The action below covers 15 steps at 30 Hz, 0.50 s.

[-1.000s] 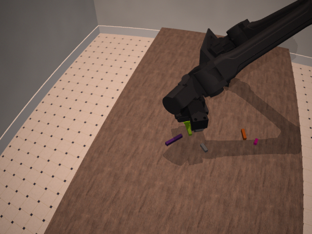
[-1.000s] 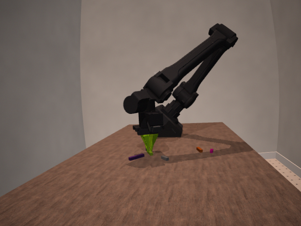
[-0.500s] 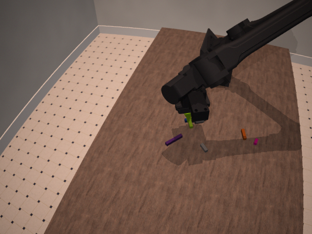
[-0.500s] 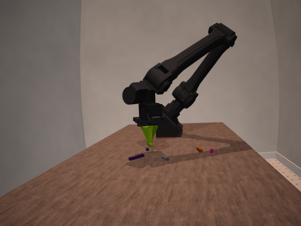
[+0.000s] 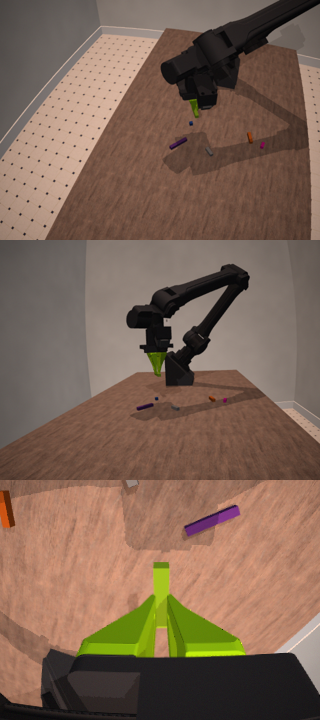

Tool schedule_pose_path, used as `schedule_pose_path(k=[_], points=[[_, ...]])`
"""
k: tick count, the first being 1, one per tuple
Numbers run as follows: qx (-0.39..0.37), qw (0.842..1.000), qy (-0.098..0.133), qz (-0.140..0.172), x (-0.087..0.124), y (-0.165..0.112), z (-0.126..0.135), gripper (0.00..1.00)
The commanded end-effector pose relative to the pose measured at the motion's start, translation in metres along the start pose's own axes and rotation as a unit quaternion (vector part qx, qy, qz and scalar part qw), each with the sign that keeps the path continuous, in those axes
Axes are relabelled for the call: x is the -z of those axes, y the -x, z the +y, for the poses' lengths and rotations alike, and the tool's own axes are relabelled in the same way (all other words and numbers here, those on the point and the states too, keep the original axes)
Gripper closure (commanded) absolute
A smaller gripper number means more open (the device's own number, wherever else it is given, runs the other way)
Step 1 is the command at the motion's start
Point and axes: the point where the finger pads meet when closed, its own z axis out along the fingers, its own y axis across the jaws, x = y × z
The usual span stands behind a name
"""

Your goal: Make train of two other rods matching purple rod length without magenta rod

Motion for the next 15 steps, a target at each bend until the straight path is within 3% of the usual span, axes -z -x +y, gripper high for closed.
schedule_pose_path(k=[1,15], points=[[0.020,1.000,0.005,0.005,0.001,0.008,-0.001,0.95],[0.008,1.000,0.006,-0.002,0.004,-0.012,-0.001,0.95]])
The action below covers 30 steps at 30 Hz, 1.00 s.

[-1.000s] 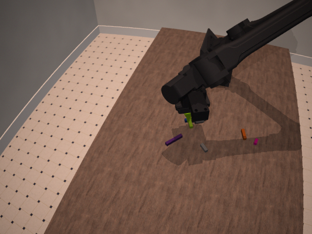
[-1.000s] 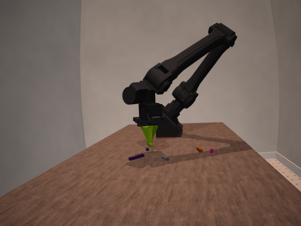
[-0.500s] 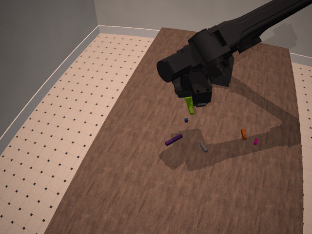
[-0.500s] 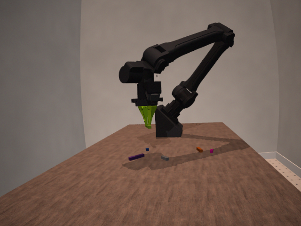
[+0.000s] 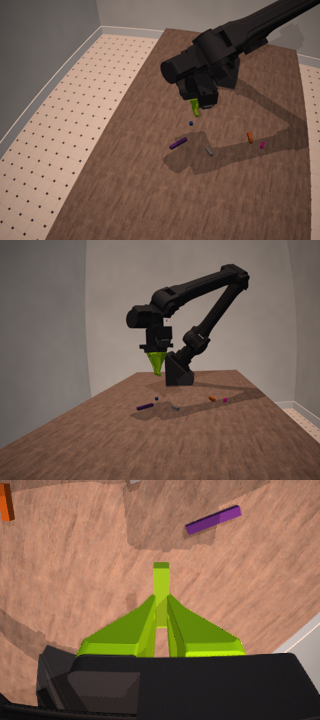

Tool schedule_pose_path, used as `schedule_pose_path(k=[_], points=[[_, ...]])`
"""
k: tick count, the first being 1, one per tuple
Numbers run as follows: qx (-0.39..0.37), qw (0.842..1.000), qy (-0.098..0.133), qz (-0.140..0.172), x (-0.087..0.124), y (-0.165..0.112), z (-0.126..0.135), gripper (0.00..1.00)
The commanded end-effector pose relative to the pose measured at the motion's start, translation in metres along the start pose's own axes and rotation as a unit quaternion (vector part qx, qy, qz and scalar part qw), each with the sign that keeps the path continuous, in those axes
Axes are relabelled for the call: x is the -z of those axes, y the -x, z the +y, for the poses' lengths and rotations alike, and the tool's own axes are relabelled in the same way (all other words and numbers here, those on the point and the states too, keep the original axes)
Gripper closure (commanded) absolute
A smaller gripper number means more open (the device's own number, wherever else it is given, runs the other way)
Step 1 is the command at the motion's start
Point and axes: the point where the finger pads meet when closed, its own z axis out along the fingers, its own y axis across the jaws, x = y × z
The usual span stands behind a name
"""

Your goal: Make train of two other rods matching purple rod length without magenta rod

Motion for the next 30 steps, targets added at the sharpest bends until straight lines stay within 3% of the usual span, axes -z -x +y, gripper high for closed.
schedule_pose_path(k=[1,21,30], points=[[-0.006,1.000,0.004,-0.003,0.003,-0.010,-0.001,0.95],[0.002,1.000,0.005,0.002,-0.013,-0.003,0.001,0.95],[0.001,1.000,0.005,0.002,-0.047,-0.004,0.002,0.95]])
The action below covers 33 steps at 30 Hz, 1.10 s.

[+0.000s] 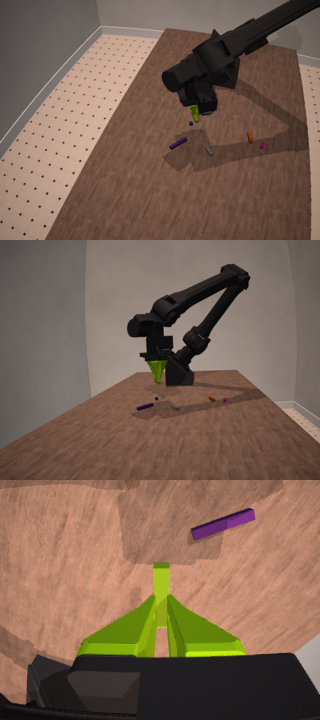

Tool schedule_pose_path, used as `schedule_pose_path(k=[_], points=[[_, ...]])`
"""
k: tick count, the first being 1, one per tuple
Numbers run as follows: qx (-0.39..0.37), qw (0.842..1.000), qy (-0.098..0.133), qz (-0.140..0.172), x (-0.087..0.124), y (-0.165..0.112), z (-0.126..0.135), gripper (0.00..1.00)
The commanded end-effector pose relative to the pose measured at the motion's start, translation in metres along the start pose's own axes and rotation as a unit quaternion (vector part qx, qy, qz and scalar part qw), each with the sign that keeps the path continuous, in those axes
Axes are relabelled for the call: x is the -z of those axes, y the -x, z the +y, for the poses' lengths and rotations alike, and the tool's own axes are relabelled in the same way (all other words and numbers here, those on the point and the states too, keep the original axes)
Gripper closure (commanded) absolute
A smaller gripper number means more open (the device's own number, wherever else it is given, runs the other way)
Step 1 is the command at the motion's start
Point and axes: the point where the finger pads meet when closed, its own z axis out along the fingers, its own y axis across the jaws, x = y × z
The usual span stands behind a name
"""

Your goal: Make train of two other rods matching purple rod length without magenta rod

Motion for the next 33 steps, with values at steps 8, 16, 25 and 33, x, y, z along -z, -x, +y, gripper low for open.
schedule_pose_path(k=[8,16,25,33], points=[[-0.010,1.000,0.004,0.006,-0.045,-0.002,0.001,0.95],[-0.010,1.000,0.004,0.006,-0.064,-0.002,0.002,0.95],[-0.010,1.000,0.004,0.006,-0.066,-0.003,0.002,0.95],[-0.010,1.000,0.004,0.006,-0.066,-0.003,0.002,0.95]])
